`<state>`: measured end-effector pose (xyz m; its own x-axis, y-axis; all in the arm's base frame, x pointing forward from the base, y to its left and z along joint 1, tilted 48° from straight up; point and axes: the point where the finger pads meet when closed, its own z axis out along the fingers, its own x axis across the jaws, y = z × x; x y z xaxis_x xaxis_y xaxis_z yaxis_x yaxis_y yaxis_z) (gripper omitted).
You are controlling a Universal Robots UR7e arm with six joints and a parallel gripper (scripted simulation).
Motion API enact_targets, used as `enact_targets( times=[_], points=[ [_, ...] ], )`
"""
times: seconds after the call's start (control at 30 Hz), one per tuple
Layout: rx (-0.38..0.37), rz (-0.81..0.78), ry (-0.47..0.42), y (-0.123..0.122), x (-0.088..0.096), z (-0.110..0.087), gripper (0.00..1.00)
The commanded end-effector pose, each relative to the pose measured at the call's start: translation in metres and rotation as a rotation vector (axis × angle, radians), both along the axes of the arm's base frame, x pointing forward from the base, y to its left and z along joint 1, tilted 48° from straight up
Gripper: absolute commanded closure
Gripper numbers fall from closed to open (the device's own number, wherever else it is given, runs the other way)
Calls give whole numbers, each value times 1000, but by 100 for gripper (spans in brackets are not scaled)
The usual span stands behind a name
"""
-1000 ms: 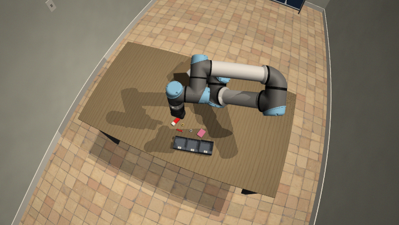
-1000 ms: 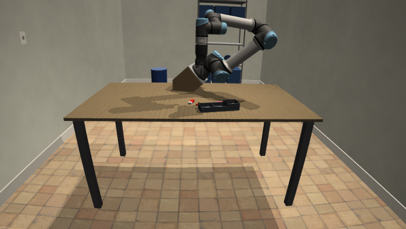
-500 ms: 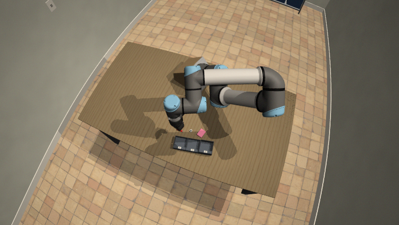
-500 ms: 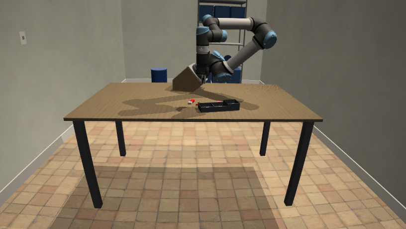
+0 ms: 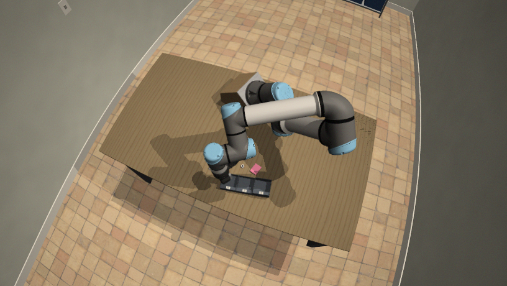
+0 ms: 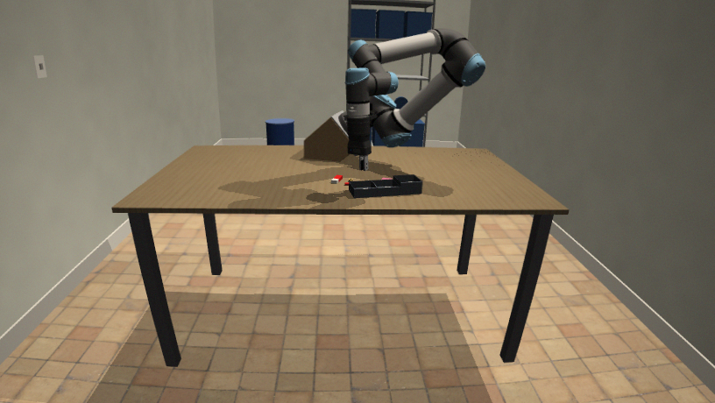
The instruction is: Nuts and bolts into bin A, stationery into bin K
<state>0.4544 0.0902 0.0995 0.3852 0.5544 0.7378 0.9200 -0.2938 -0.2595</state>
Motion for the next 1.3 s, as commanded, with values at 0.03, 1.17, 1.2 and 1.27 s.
enact_targets(
  times=[0.03, 1.17, 1.2, 1.27],
  points=[
    [0, -103, 119, 7, 12, -5, 69],
    [75, -620, 759, 7, 12, -5, 69],
    [75, -620, 759, 7, 12, -5, 69],
    [83, -677, 830, 7, 12, -5, 69]
  ],
)
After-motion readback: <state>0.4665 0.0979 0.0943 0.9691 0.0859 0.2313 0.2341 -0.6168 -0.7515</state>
